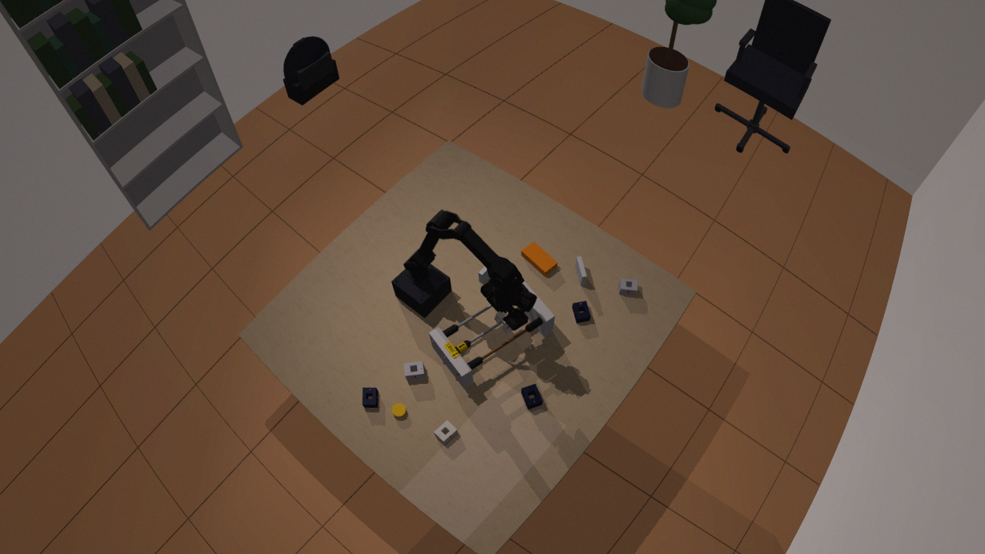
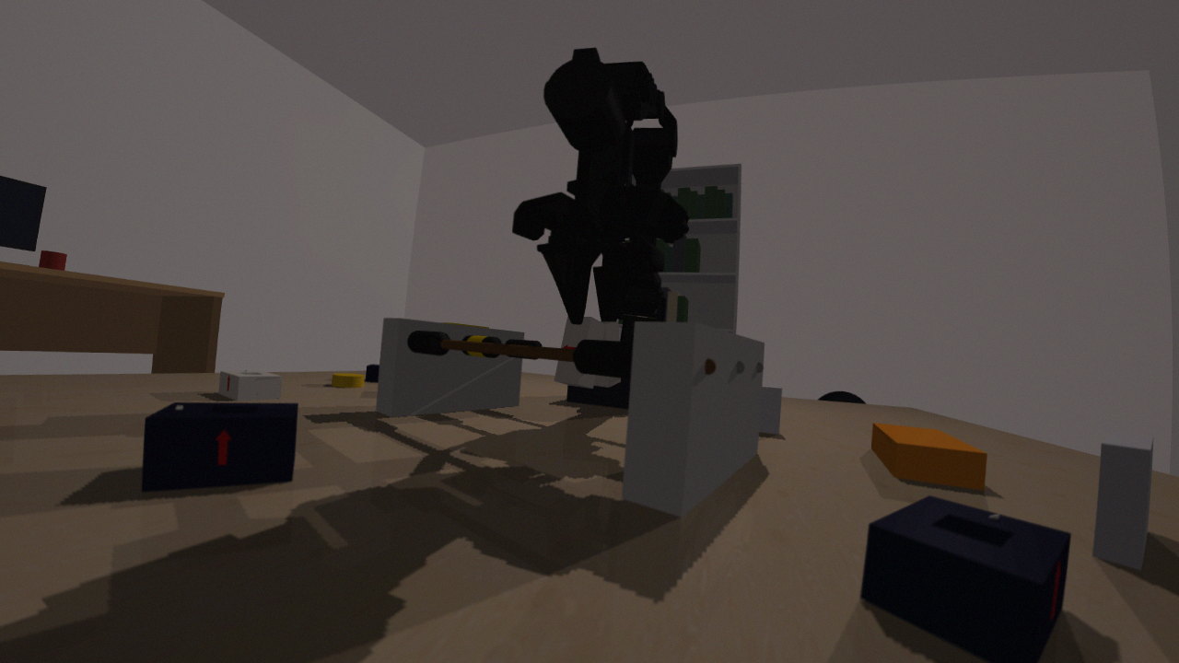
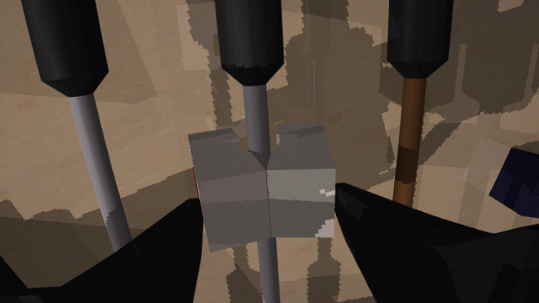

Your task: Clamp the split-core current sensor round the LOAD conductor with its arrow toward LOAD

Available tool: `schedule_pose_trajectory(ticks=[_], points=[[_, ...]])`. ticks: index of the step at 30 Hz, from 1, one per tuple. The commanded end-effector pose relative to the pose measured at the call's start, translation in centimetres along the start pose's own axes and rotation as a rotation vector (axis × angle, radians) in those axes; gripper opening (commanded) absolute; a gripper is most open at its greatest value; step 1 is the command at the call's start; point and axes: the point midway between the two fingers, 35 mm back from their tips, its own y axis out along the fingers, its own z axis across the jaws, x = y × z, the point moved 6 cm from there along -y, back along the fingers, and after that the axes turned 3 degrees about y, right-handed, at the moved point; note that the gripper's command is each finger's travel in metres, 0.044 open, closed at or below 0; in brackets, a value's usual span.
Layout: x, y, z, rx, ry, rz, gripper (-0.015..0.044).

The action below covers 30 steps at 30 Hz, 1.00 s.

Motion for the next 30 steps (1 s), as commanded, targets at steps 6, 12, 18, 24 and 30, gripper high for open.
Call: schedule_pose_trajectory(ticks=[6, 12, 18, 24, 30], points=[[0.01, -0.10, -0.02, -0.002, 0.000, -0.001, 0.0000], [0.01, -0.10, -0.02, -0.002, 0.000, -0.001, 0.0000], [0.01, -0.10, -0.02, -0.002, 0.000, -0.001, 0.0000], [0.01, -0.10, -0.02, -0.002, 0.000, -0.001, 0.0000], [0.01, -0.10, -0.02, -0.002, 0.000, -0.001, 0.0131]])
